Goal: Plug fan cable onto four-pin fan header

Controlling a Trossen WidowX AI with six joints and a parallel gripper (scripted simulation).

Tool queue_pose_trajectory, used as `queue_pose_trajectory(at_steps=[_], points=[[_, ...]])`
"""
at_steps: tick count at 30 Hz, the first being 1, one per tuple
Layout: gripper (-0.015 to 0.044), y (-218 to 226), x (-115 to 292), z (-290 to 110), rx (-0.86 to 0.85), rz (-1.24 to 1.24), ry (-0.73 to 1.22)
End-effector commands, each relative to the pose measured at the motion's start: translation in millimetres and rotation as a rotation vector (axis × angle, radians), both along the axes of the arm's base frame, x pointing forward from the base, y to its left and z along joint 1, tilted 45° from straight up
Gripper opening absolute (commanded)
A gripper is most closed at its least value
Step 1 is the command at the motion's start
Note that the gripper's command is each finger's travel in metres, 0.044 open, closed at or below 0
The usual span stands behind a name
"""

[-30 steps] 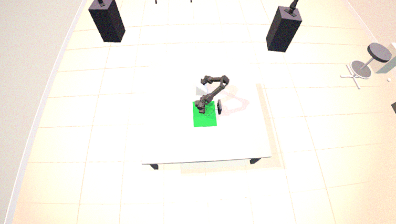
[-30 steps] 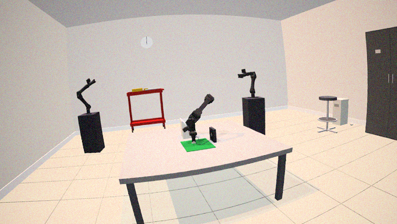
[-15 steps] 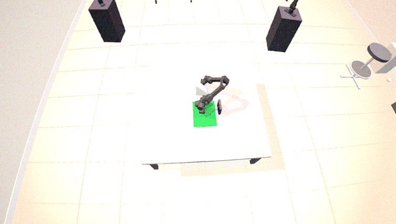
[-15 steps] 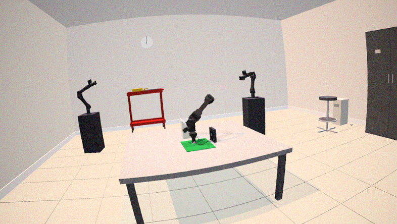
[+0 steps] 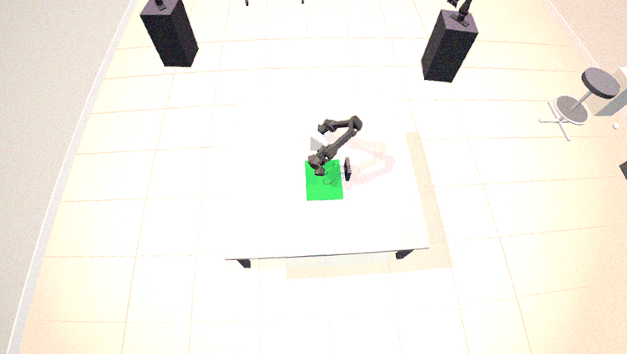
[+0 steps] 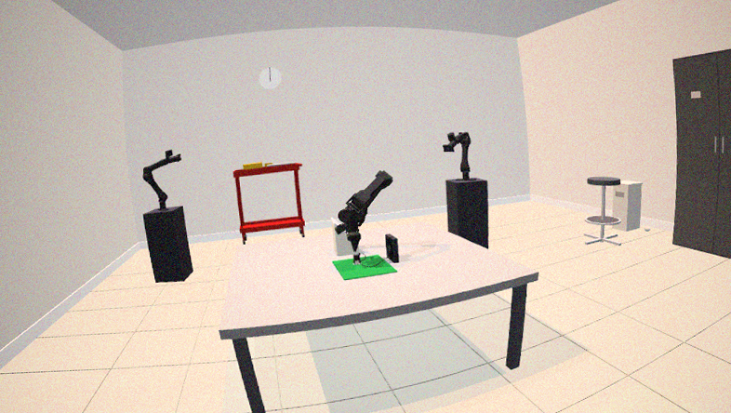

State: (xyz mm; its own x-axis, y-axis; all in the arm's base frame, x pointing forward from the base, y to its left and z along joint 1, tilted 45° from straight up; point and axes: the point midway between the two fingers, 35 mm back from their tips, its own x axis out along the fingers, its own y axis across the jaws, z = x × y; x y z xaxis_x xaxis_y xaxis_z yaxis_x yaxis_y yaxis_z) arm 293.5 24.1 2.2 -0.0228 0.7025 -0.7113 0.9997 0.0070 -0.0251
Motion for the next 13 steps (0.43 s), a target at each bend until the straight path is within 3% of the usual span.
queue_pose_trajectory(at_steps=[1,9,13], points=[[0.026,-3.1,0.2,2.5,-0.004,0.012,-0.004],[0.026,-80.2,18.0,-71.0,-0.012,0.012,-0.007],[0.026,-87.1,17.6,-78.7,-0.011,0.012,-0.008]])
